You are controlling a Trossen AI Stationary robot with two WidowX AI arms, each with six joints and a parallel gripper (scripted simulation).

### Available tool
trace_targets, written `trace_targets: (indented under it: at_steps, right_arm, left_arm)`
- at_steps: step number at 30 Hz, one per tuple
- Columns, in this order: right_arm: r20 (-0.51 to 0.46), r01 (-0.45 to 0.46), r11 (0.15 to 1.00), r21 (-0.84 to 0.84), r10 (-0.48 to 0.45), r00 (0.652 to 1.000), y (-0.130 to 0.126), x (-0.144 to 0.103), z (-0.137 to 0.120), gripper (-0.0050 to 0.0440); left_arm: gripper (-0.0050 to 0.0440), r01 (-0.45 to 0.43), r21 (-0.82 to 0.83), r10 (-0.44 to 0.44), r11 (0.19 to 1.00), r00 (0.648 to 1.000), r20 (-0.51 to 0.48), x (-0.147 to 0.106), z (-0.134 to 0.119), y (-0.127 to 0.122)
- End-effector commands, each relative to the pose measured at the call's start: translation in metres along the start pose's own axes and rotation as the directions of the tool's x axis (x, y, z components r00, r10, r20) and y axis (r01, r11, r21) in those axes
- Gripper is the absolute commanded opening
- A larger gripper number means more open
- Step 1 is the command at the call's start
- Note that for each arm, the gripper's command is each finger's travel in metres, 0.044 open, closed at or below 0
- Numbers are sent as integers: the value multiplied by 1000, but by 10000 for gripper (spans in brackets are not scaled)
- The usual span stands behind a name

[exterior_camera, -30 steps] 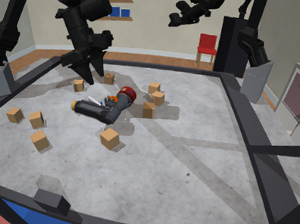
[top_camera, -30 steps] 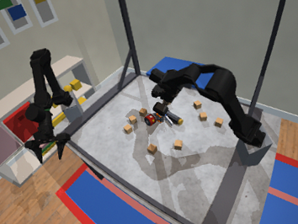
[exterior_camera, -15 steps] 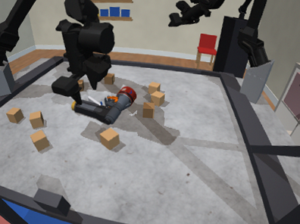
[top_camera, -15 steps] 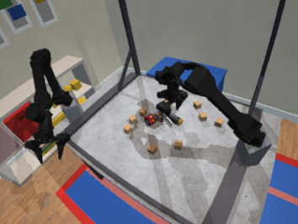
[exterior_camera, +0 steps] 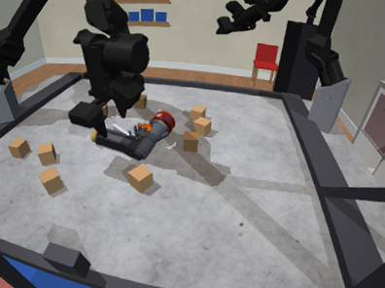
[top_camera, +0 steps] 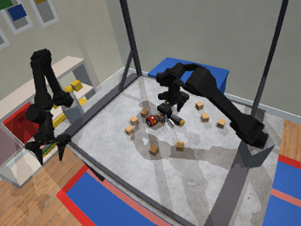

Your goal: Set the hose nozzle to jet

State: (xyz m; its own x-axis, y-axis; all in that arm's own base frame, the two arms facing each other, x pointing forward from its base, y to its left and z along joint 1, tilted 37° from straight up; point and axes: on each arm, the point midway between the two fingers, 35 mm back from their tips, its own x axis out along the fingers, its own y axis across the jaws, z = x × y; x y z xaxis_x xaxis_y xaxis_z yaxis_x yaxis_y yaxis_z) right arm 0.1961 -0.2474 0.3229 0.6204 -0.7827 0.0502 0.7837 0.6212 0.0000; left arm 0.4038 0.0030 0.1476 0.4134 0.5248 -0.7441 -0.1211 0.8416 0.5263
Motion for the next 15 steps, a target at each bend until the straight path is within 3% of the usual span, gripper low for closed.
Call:
trace_targets:
  at_steps: [1, 15]
  right_arm:
    - [25, 1, 1000, 3, -1, 1000, 0, -2, 9, 406]
    - [25, 1, 1000, 3, -1, 1000, 0, -2, 9, 406]
  left_arm:
    - [366, 2, -6, -2, 1000, 1000, 6, 1, 1, 3]
    - [366, 2, 3, -2, 1000, 1000, 1, 27, -1, 2]
